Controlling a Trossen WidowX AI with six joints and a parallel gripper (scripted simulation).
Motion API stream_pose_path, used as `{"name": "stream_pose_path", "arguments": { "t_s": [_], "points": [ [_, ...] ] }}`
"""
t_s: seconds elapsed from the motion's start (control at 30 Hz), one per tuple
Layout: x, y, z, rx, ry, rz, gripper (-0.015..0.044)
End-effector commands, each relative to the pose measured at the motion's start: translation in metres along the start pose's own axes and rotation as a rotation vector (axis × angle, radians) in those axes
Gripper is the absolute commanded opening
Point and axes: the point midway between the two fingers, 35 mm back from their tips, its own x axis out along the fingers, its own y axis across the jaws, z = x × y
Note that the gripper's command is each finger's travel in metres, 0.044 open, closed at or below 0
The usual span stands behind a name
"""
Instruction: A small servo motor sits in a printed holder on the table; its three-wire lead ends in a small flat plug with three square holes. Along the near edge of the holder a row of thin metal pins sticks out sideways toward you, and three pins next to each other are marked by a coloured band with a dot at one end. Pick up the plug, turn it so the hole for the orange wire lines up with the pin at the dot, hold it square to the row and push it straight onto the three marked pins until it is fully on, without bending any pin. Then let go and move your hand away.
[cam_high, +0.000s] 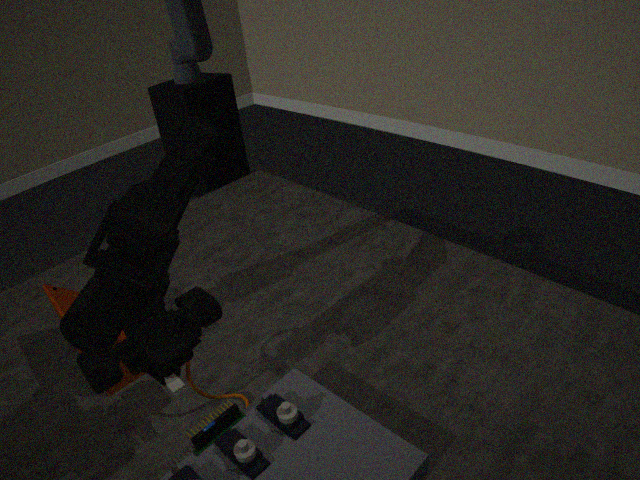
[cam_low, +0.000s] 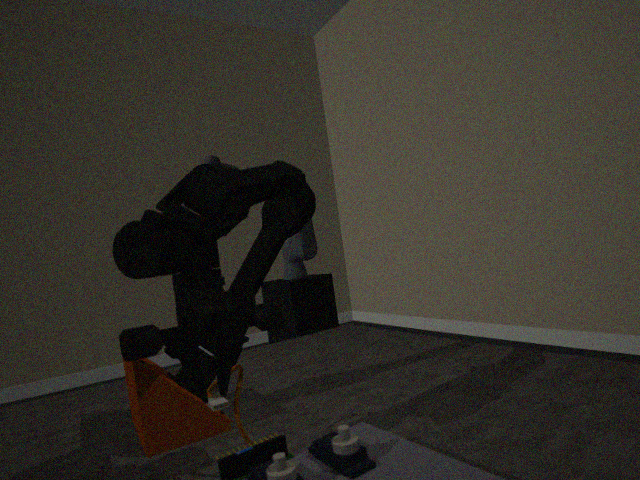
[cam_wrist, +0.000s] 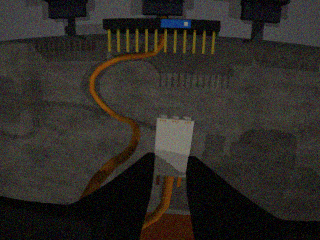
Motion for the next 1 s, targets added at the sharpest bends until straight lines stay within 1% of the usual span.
{"name": "stream_pose_path", "arguments": {
  "t_s": [0.0,0.23,0.43,0.73,0.97],
  "points": [
    [0.008,-0.001,-0.004,-0.035,0.005,0.001,0.0000],
    [0.040,-0.001,-0.005,-0.051,0.004,0.003,0.0000],
    [0.040,-0.001,-0.001,-0.052,0.004,0.003,0.0000],
    [0.037,0.003,0.027,-0.053,0.003,0.003,0.0000],
    [0.037,0.003,0.032,-0.053,0.003,0.003,0.0000]
  ]
}}
